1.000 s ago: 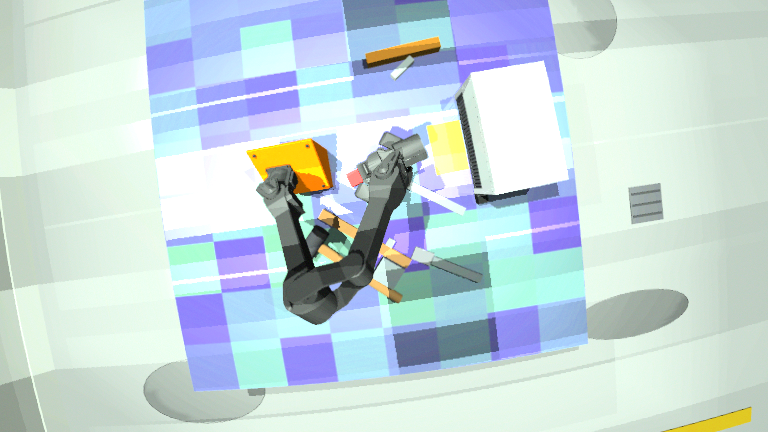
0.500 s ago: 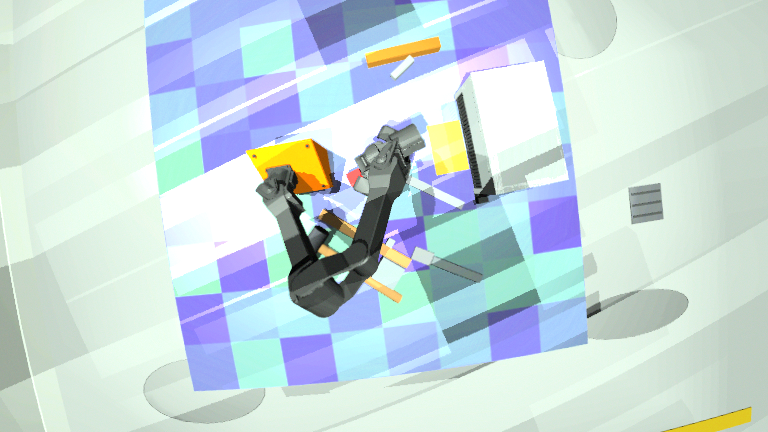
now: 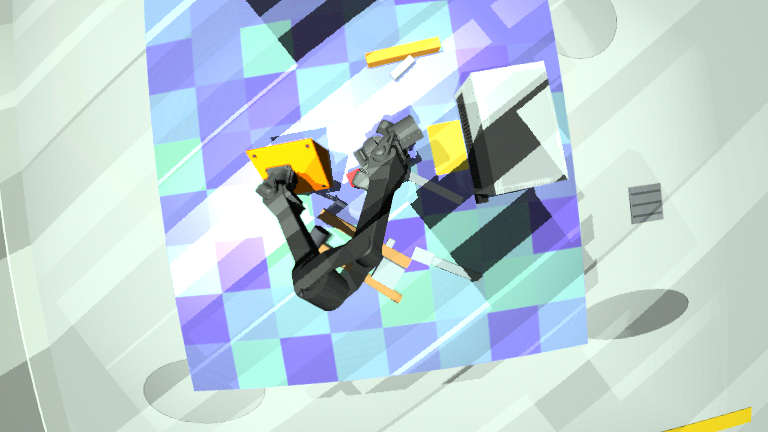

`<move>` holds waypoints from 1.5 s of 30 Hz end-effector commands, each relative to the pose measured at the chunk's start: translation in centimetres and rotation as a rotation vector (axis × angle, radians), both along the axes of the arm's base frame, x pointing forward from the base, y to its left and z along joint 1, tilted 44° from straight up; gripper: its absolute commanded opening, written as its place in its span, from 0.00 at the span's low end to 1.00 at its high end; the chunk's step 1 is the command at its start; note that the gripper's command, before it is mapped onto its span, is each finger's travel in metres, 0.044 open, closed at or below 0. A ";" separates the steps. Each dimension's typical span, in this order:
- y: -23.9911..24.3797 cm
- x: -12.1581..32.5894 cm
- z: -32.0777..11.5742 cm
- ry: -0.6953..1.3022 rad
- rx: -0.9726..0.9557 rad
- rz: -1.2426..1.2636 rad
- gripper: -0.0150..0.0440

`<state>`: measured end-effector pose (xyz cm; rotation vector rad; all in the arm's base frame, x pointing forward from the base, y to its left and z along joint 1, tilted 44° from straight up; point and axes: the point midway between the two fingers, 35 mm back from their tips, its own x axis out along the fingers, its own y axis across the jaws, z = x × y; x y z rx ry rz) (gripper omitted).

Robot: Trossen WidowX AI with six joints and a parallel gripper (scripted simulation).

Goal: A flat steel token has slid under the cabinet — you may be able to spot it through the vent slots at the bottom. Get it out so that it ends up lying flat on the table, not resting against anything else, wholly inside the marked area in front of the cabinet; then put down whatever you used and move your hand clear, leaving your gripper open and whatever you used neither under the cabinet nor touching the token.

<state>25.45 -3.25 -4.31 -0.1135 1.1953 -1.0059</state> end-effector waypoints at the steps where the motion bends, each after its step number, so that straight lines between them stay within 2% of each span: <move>1: 0.3 0.2 0.0 -0.001 0.004 0.008 0.25; 45: 3.9 -0.2 -3.4 -0.002 0.007 0.008 0.25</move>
